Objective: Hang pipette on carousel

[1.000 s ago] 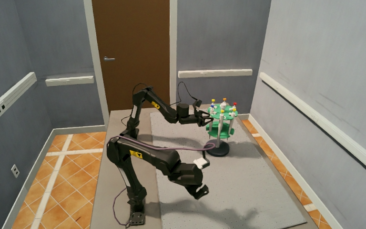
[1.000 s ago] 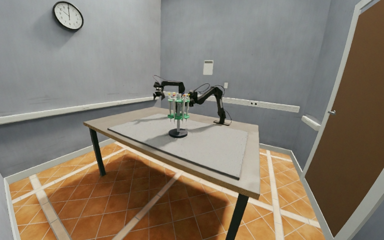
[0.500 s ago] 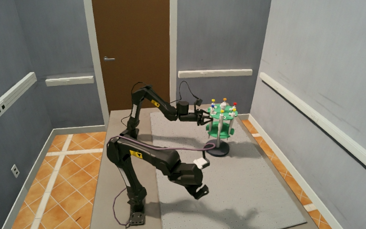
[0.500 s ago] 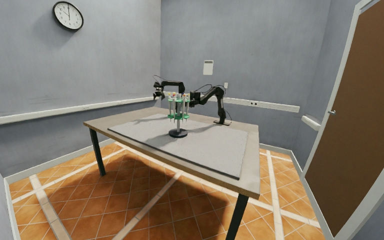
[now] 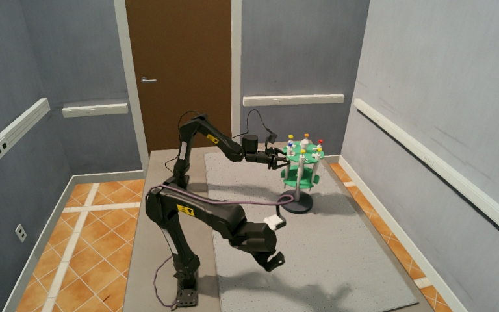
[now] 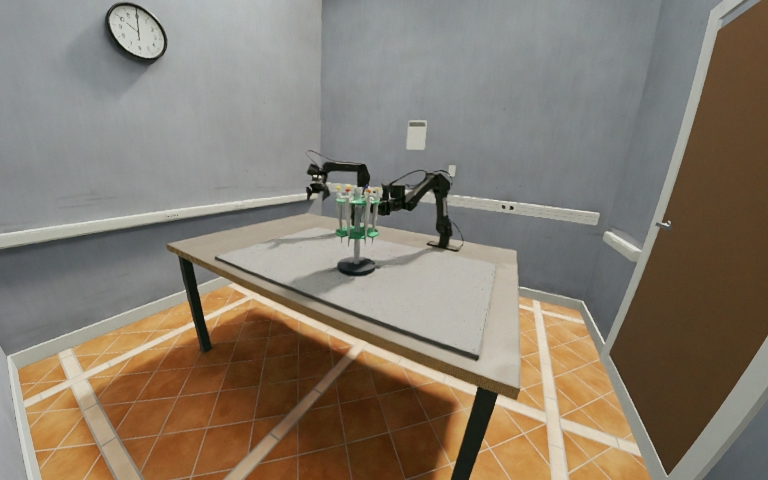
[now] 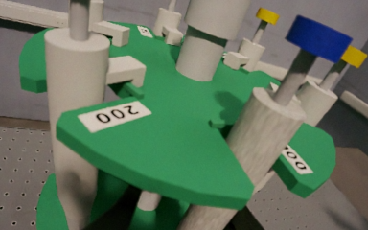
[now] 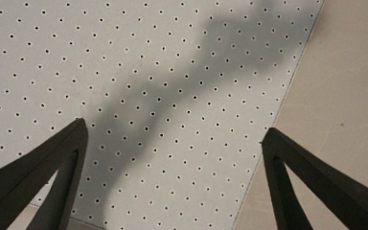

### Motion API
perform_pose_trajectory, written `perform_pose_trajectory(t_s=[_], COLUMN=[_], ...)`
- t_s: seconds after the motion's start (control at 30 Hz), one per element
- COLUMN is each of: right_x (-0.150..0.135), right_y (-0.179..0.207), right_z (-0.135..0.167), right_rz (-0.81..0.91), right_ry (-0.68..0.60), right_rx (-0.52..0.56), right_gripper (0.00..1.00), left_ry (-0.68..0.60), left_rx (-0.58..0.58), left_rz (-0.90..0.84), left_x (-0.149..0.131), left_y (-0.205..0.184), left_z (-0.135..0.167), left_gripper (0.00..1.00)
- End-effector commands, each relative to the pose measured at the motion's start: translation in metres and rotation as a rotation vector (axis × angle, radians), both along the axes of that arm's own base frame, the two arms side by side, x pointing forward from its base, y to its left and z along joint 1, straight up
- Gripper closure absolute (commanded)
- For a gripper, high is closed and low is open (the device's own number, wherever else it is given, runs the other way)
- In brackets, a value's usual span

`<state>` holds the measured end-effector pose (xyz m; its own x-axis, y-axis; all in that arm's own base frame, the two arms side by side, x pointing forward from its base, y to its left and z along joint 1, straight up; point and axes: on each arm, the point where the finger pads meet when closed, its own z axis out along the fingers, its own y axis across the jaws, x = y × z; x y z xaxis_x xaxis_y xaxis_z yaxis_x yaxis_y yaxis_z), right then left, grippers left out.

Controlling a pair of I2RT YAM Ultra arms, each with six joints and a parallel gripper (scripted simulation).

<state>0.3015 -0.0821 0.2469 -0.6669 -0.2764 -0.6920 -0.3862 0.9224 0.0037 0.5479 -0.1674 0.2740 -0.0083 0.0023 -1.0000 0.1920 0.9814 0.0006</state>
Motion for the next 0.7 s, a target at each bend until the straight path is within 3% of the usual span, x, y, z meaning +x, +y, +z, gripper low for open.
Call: perform_pose_trajectory(t_s=[0.0, 0.47, 0.5, 0.67], right_x=[0.004, 0.004, 0.004, 0.004], right_y=[-0.003, -0.003, -0.003, -0.003], right_z=[0.006, 0.006, 0.006, 0.006], right_rz=[0.003, 0.003, 0.003, 0.003], right_ry=[-0.03, -0.03, -0.03, -0.03], right_rx=[-0.001, -0.001, -0.001, -0.001], right_gripper=[0.0, 0.0, 0.0, 0.0], left_ry=[-0.059, -0.025, -0.054, -0.052], left_rx=[-0.016, -0.008, -0.015, -0.014], left_rz=[-0.083, -0.085, -0.091, -0.087], left_x=[-0.004, -0.004, -0.004, -0.004], left_y=[-0.009, -0.013, -0.013, -0.012], left_z=[0.031, 0.012, 0.029, 0.028], left_gripper=[0.5, 0.5, 0.88, 0.88])
